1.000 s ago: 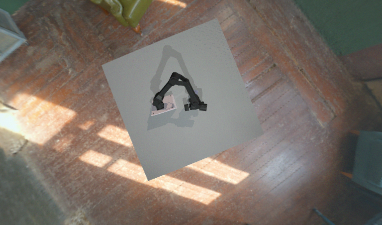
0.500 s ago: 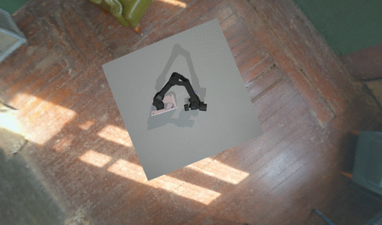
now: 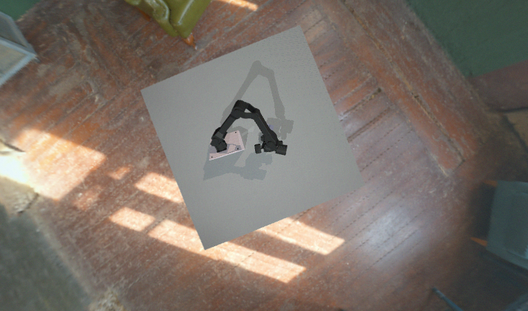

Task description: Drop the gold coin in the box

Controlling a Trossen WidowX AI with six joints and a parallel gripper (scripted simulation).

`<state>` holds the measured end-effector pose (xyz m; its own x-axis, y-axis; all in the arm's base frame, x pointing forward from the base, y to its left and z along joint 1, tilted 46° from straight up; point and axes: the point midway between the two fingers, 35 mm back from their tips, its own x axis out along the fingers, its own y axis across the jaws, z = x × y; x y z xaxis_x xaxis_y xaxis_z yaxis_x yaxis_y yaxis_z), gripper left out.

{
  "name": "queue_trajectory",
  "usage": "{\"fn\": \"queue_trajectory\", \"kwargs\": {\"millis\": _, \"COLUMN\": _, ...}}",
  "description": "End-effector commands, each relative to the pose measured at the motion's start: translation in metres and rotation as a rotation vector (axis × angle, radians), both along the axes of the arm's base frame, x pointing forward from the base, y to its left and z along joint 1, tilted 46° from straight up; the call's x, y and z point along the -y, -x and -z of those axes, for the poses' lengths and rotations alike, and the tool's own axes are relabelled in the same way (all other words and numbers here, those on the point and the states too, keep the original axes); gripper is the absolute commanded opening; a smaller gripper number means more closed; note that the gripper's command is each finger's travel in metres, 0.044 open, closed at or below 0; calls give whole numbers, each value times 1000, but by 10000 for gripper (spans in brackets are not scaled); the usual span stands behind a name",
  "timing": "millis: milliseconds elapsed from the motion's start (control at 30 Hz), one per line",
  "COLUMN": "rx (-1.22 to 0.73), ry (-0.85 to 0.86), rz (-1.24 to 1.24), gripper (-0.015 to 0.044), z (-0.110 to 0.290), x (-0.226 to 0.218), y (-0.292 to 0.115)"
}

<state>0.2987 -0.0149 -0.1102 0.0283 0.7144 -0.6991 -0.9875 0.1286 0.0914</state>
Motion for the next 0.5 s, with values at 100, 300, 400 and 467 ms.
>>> {"fn": "queue_trajectory", "kwargs": {"millis": 100, "rx": 6, "ry": 6, "rz": -5, "gripper": 0, "z": -12, "x": 14, "y": -1}}
{"fn": "queue_trajectory", "kwargs": {"millis": 300, "rx": 6, "ry": 6, "rz": -5, "gripper": 0, "z": -23, "x": 24, "y": 0}}
{"fn": "queue_trajectory", "kwargs": {"millis": 400, "rx": 6, "ry": 6, "rz": -6, "gripper": 0, "z": -28, "x": 30, "y": 0}}
{"fn": "queue_trajectory", "kwargs": {"millis": 467, "rx": 6, "ry": 6, "rz": -6, "gripper": 0, "z": -32, "x": 33, "y": 1}}
